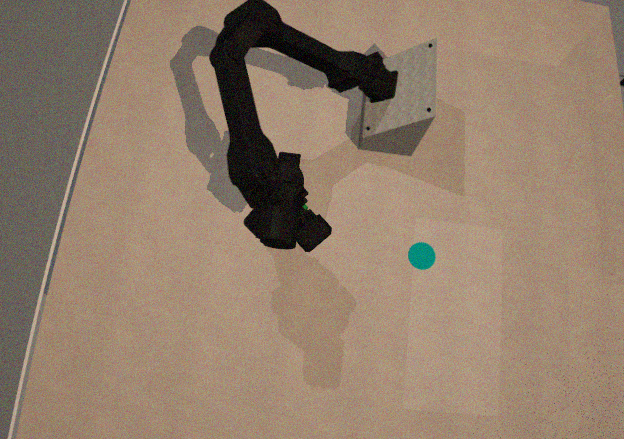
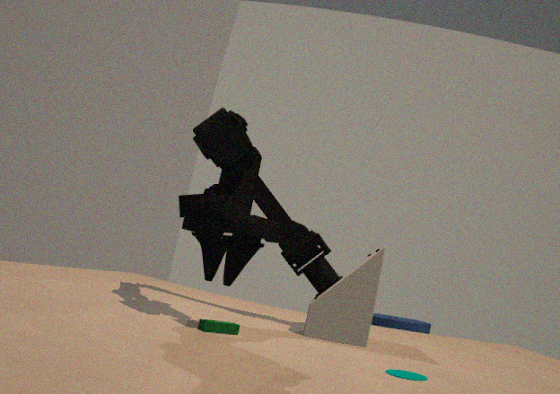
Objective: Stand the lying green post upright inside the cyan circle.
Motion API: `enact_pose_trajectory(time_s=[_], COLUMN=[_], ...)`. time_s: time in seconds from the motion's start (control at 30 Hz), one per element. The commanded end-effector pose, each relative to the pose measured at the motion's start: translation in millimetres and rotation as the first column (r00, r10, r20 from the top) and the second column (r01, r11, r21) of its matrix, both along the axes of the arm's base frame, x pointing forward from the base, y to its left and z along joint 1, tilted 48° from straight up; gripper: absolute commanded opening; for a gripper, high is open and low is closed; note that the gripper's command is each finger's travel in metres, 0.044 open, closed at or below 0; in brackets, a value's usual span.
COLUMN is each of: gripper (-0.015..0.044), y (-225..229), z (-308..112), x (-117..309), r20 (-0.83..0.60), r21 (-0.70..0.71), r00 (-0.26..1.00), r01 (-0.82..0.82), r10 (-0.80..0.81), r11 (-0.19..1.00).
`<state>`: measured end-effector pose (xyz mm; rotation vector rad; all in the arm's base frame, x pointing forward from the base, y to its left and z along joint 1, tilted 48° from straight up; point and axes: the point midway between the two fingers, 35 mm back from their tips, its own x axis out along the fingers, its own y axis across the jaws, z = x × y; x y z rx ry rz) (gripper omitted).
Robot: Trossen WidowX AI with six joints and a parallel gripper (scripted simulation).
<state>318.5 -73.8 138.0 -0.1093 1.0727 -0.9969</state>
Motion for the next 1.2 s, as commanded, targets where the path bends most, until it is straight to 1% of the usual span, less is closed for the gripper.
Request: enact_pose_trajectory(time_s=[0.0, 0.07, 0.2, 0.47, 0.63, 1.17], gripper=[0.0233, 0.0233, 0.0233, 0.0023, 0.0023, 0.0023], y=[-39, -52, -53, -53, -52, -14], z=[-33, -42, -43, -43, -42, -12], x=[-1, -3, -3, -3, -3, -2], r20=[-0.013, -0.013, -0.013, -0.013, -0.013, -0.014], r21=[-0.013, -0.019, -0.020, -0.020, -0.019, -0.006], r00=[1.000, 1.000, 1.000, 1.000, 1.000, 1.000], r01=[0.004, 0.004, 0.004, 0.004, 0.004, 0.004], r10=[-0.004, -0.004, -0.004, -0.004, -0.004, -0.004], r11=[1.000, 1.000, 1.000, 1.000, 1.000, 1.000])
